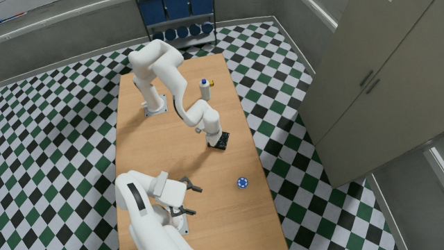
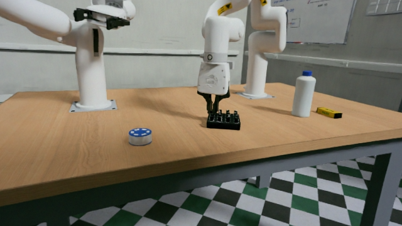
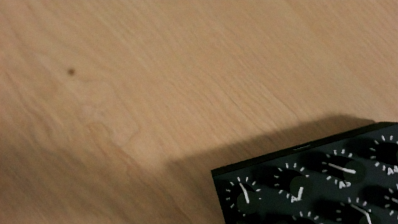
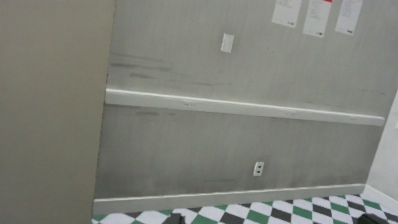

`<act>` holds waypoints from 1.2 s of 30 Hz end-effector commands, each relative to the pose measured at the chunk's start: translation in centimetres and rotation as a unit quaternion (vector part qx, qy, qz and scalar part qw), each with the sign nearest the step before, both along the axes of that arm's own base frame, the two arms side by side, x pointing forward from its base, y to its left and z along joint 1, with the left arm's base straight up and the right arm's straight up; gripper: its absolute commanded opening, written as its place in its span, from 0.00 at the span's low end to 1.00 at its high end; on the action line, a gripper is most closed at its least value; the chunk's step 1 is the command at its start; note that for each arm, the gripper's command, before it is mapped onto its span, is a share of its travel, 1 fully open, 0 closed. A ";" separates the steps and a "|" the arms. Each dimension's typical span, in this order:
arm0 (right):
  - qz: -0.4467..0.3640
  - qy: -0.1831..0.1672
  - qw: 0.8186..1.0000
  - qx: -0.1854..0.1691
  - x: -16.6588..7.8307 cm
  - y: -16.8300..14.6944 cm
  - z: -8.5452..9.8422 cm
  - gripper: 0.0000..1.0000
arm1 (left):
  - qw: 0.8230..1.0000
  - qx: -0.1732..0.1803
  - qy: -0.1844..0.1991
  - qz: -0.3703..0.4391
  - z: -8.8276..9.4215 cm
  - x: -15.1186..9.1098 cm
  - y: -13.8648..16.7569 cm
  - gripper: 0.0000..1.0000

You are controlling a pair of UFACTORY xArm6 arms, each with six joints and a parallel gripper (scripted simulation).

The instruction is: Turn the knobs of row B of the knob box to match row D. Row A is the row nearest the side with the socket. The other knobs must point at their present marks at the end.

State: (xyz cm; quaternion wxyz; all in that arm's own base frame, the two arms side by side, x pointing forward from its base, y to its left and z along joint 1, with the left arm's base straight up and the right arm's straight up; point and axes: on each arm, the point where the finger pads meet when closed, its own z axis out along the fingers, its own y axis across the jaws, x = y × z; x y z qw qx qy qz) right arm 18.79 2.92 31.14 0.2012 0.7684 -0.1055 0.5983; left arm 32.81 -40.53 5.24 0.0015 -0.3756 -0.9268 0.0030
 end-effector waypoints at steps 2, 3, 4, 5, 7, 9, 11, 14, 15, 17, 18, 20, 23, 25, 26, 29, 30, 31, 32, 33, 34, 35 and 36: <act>0.000 0.000 1.000 0.001 0.0 0.0 0.1 1.00 | 0.999 0.000 -0.004 0.042 0.2 0.1 -0.1 0.10; 0.000 0.000 1.000 0.001 0.0 0.0 0.1 1.00 | 0.999 0.000 -0.004 0.051 0.2 0.1 -0.1 0.10; 0.000 0.000 1.000 0.001 0.0 0.0 0.1 1.00 | 0.998 0.000 -0.004 0.059 0.2 0.1 -0.1 0.10; 0.000 0.000 1.000 0.001 0.0 0.0 0.1 1.00 | 0.998 0.000 -0.004 0.067 0.2 0.1 -0.1 0.10; 0.000 0.000 1.000 0.001 0.0 0.0 0.1 1.00 | 0.997 0.000 -0.004 0.081 0.2 0.1 -0.1 0.10; 0.000 0.000 1.000 0.001 0.0 0.0 0.1 1.00 | 0.996 0.000 -0.004 0.094 0.2 0.1 -0.1 0.10; 0.000 0.000 1.000 0.001 0.0 0.0 0.1 1.00 | 0.994 0.000 -0.003 0.106 0.2 0.1 -0.1 0.10; 0.000 0.000 1.000 0.001 0.0 0.0 0.1 1.00 | 0.993 0.000 -0.003 0.121 0.2 0.1 -0.1 0.10; 0.000 0.000 1.000 0.001 0.0 0.0 0.1 1.00 | 0.992 0.000 -0.003 0.125 0.2 0.1 -0.1 0.10; 0.000 0.000 1.000 0.001 0.0 0.0 0.1 1.00 | 0.992 0.000 -0.003 0.125 0.2 0.1 -0.1 0.10; 0.000 0.000 1.000 0.001 0.0 0.0 0.1 1.00 | 0.992 0.001 -0.003 0.129 0.2 0.1 -0.1 0.10; 0.000 0.000 1.000 0.001 0.0 0.0 0.1 1.00 | 0.991 0.001 -0.003 0.136 0.2 0.1 -0.1 0.10; 0.000 0.000 1.000 0.001 0.0 0.0 0.1 1.00 | 0.990 0.001 -0.003 0.144 0.2 0.1 -0.1 0.10; 0.000 0.000 1.000 0.001 0.0 0.0 0.1 1.00 | 0.989 0.001 -0.003 0.148 0.2 0.1 -0.1 0.10; 0.000 0.000 1.000 0.001 0.0 0.0 0.1 1.00 | 0.989 0.001 -0.003 0.149 0.2 0.1 -0.1 0.10; 0.000 0.000 1.000 0.001 0.0 0.0 0.1 1.00 | 0.988 0.001 -0.003 0.152 0.2 0.1 -0.1 0.10; 0.000 0.000 1.000 0.001 0.0 0.0 0.1 1.00 | 0.988 0.001 -0.003 0.153 0.2 0.1 -0.1 0.10; 0.000 0.000 1.000 0.001 0.0 0.0 0.1 1.00 | 0.988 0.001 -0.003 0.153 0.2 0.1 -0.1 0.10; 0.000 0.000 1.000 0.001 0.0 0.0 0.1 1.00 | 0.988 0.001 -0.003 0.153 0.2 0.1 -0.1 0.10; 0.000 0.000 1.000 0.001 0.0 0.0 0.1 1.00 | 0.988 0.001 -0.003 0.153 0.2 0.1 -0.1 0.10; 0.000 0.000 1.000 0.001 0.0 0.0 0.1 1.00 | 0.988 0.001 -0.003 0.153 0.2 0.1 -0.1 0.10; 0.000 0.000 1.000 0.001 0.0 0.0 0.1 1.00 | 0.988 0.001 -0.003 0.154 0.2 0.1 -0.1 0.10; 0.000 0.000 1.000 0.001 0.0 0.0 0.1 1.00 | 0.988 0.001 -0.003 0.154 0.2 0.1 -0.1 0.10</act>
